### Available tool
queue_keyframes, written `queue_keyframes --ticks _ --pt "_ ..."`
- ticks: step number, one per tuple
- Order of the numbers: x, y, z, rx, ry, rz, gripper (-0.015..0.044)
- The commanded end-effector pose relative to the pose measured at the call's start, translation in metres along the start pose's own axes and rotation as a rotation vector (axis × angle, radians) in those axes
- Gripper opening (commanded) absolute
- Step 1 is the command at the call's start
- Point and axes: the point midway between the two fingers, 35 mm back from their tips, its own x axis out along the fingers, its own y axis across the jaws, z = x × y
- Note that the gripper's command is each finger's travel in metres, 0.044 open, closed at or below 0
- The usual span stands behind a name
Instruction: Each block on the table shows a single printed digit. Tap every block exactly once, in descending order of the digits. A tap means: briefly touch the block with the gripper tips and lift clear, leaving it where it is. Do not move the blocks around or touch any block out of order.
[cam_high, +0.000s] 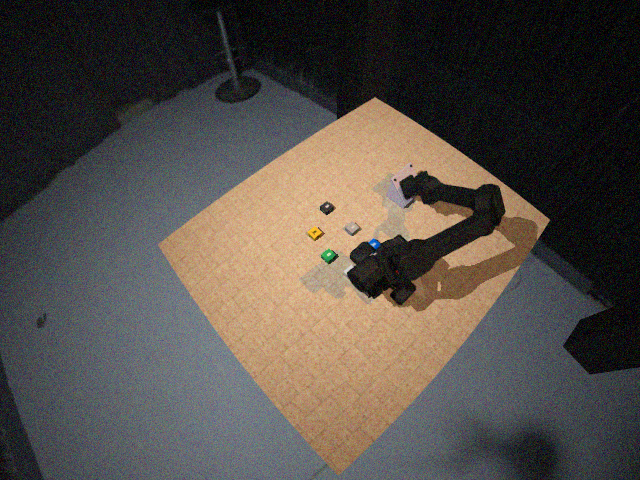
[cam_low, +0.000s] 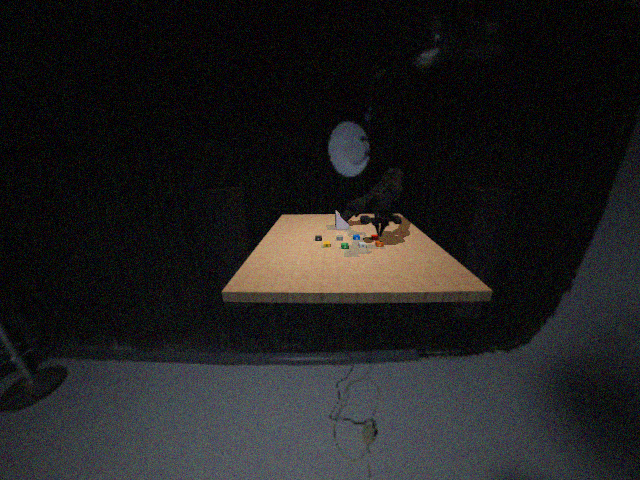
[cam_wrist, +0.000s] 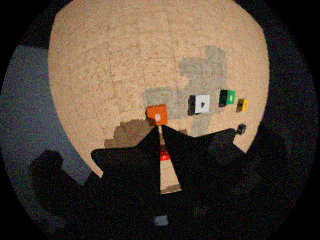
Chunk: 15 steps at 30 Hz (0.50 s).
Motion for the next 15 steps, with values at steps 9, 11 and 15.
queue_keyframes --ticks 9,11,15 --pt "-0.082 0.001 0.0 -0.005 -0.003 -0.002 0.002" --pt "-0.083 -0.001 -0.007 -0.003 -0.003 -0.002 0.002" --pt "-0.086 -0.008 -0.051 0.006 -0.002 -0.003 0.002"
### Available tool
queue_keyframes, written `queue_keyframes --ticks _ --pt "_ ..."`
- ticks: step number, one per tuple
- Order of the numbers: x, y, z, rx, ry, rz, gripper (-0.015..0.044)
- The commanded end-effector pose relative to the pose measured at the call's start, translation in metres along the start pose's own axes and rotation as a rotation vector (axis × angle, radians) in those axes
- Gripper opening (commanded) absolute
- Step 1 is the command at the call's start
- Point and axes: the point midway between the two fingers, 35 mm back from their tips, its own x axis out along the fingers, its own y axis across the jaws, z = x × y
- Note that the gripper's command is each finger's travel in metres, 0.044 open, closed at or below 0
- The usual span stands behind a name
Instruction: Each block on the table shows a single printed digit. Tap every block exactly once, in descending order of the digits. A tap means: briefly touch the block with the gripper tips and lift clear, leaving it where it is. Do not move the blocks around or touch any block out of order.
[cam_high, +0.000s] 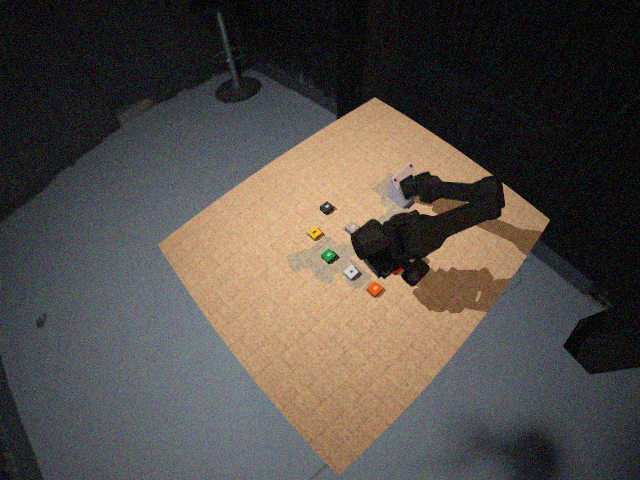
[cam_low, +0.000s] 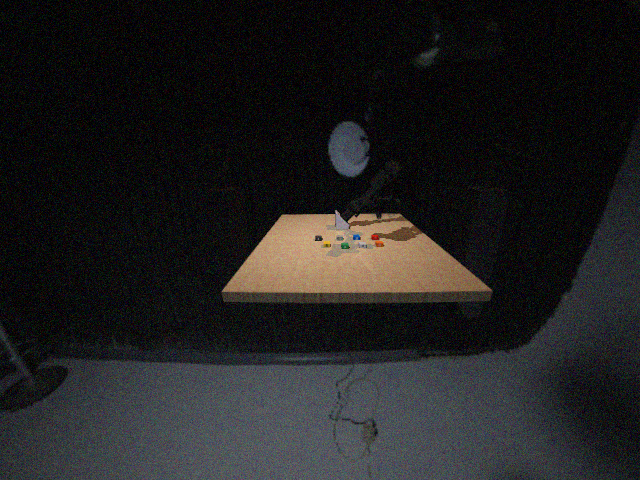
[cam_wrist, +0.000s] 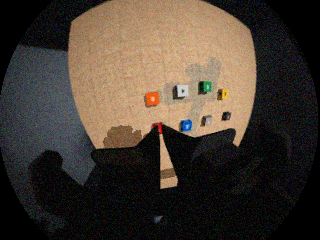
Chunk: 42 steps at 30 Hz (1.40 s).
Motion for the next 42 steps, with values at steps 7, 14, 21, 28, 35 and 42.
queue_keyframes --ticks 7,14,21,28,35,42 --pt "0.001 -0.01 -0.069 0.013 -0.003 -0.002 0.002" --pt "0.062 -0.01 -0.066 0.002 -0.004 -0.007 0.002" --pt "0.082 -0.009 -0.069 -0.003 -0.002 -0.001 0.002" --pt "0.093 -0.009 -0.068 -0.003 -0.003 -0.002 0.002" --pt "0.104 -0.009 -0.068 -0.003 -0.003 -0.001 0.002" --pt "0.111 -0.009 -0.069 -0.003 -0.003 0.0 0.002"
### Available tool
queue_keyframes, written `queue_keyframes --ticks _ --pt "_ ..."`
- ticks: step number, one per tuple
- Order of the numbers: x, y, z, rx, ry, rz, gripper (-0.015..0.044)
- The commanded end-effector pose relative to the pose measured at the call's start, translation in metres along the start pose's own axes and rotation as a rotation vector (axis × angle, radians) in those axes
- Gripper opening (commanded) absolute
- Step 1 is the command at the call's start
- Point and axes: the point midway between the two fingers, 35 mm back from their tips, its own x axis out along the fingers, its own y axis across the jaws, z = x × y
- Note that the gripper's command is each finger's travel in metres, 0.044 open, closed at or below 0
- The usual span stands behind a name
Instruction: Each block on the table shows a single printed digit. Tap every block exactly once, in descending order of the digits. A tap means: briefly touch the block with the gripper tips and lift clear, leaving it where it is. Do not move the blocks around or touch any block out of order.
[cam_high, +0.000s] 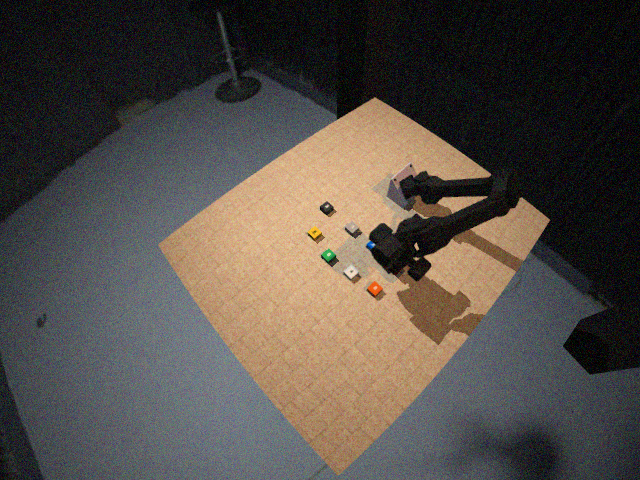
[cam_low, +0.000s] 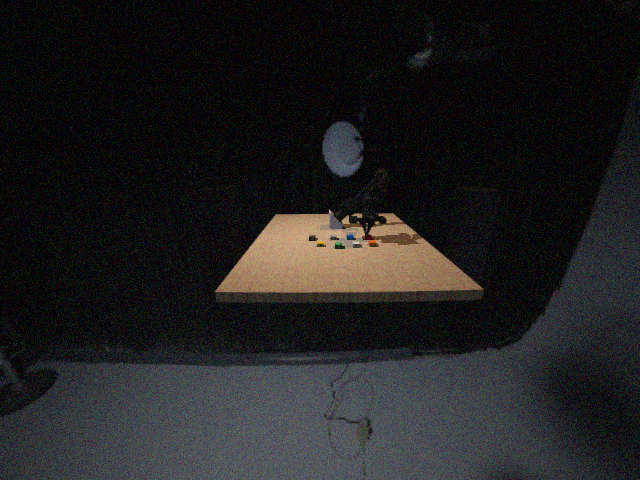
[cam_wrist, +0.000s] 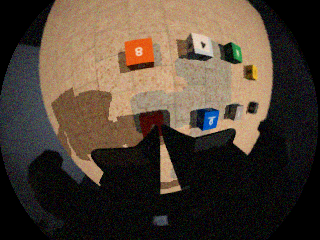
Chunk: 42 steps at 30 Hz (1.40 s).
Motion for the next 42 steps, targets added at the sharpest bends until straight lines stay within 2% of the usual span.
queue_keyframes --ticks 1,6,11,17,23,33,40,42 --pt "0.003 0.001 -0.002 0.001 0.002 0.005 0.002" --pt "-0.025 0.0 -0.001 0.001 0.002 0.003 0.002" --pt "-0.036 0.0 0.0 0.004 0.002 0.001 0.002" --pt "-0.105 -0.001 -0.001 0.02 0.0 0.006 0.002" --pt "-0.109 -0.007 0.005 0.02 0.0 0.005 0.002" --pt "-0.121 -0.122 0.079 0.009 -0.004 -0.013 0.002" --pt "-0.112 -0.223 0.101 -0.002 -0.003 -0.012 0.002" --pt "-0.11 -0.233 0.102 -0.003 -0.002 -0.011 0.002"
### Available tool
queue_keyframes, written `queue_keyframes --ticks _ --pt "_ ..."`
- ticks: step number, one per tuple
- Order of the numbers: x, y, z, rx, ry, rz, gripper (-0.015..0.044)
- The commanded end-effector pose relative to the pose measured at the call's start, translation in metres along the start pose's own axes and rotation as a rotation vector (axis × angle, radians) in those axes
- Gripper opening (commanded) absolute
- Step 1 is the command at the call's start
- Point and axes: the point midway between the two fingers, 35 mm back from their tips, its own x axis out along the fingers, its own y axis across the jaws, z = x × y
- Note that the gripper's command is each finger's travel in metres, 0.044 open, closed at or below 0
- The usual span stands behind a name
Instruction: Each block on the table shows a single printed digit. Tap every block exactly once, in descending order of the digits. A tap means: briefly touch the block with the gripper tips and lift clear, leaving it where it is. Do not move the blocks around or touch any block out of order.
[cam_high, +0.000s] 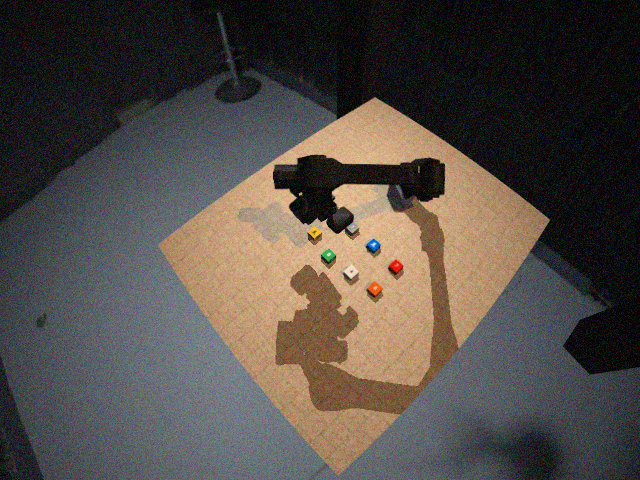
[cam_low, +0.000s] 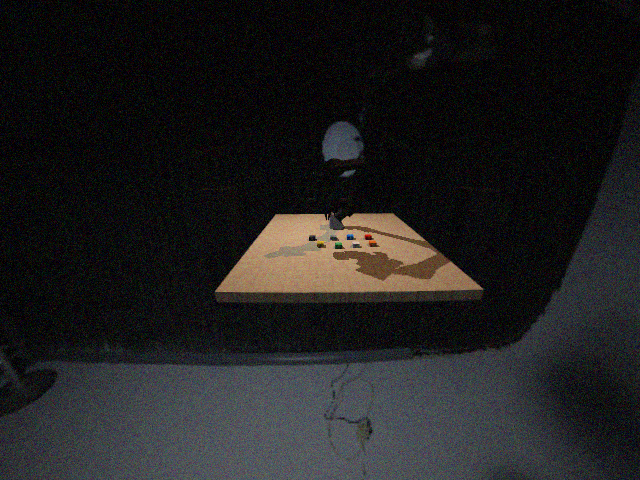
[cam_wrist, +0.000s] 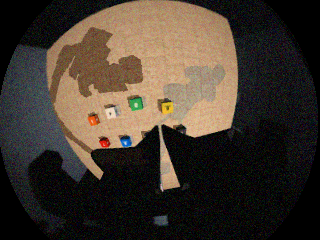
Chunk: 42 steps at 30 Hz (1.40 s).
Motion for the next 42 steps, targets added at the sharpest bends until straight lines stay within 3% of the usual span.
queue_keyframes --ticks 1,6,13,42 --pt "0.005 -0.024 0.001 -0.003 0.005 0.001 0.002" --pt "0.007 -0.025 0.002 -0.003 0.005 0.001 0.002" --pt "0.083 -0.024 0.002 -0.005 0.004 0.004 0.002" --pt "0.116 -0.023 0.001 -0.005 0.004 0.005 0.002"
